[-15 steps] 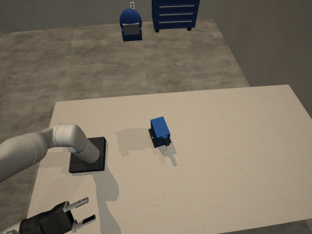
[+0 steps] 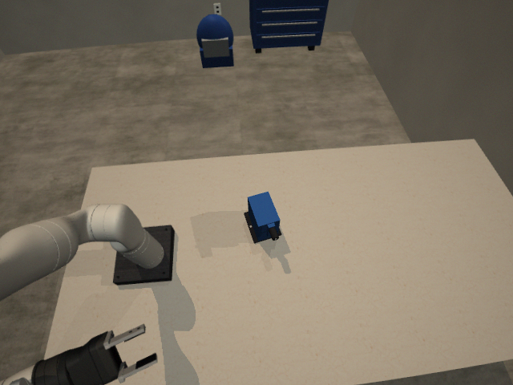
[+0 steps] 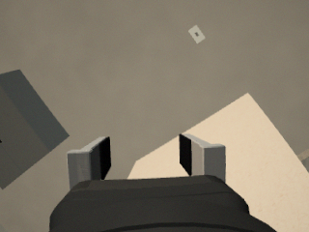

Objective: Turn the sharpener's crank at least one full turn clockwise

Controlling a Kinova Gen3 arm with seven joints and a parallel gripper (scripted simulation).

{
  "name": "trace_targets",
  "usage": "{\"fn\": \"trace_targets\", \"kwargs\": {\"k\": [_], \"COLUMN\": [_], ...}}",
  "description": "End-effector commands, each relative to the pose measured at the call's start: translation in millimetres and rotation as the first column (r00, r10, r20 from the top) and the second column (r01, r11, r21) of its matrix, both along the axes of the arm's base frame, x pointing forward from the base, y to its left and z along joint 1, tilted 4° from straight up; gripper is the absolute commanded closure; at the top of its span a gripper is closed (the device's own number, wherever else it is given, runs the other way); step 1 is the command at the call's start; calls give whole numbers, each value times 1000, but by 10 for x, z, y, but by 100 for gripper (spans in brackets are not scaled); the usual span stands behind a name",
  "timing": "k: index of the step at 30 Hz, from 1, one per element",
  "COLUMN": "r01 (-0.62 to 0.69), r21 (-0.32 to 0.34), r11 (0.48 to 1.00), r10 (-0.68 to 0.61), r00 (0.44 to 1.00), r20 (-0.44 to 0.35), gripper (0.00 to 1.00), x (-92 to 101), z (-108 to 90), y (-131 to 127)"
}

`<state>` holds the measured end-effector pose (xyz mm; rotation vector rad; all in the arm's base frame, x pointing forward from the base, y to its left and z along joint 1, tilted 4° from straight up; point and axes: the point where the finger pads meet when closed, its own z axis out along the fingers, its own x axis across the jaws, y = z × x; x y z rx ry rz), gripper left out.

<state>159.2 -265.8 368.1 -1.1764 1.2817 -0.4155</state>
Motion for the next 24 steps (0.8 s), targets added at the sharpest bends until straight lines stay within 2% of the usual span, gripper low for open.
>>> {"fn": "trace_targets", "kwargs": {"k": [1, 12, 17, 19, 24], "r01": [0, -53, -157, -157, -320], "r21": [-1, 1, 4, 4, 6], "r11": [1000, 999, 988, 988, 947], "r10": [0, 53, 156, 156, 315], "r00": [1000, 998, 984, 984, 930], "r20": [0, -29, -89, -89, -188], "gripper": [0, 0, 0, 0, 0], "x": [0, 85, 232, 232, 411], "z": [5, -66, -209, -209, -445], "y": [1, 97, 290, 290, 602]}}
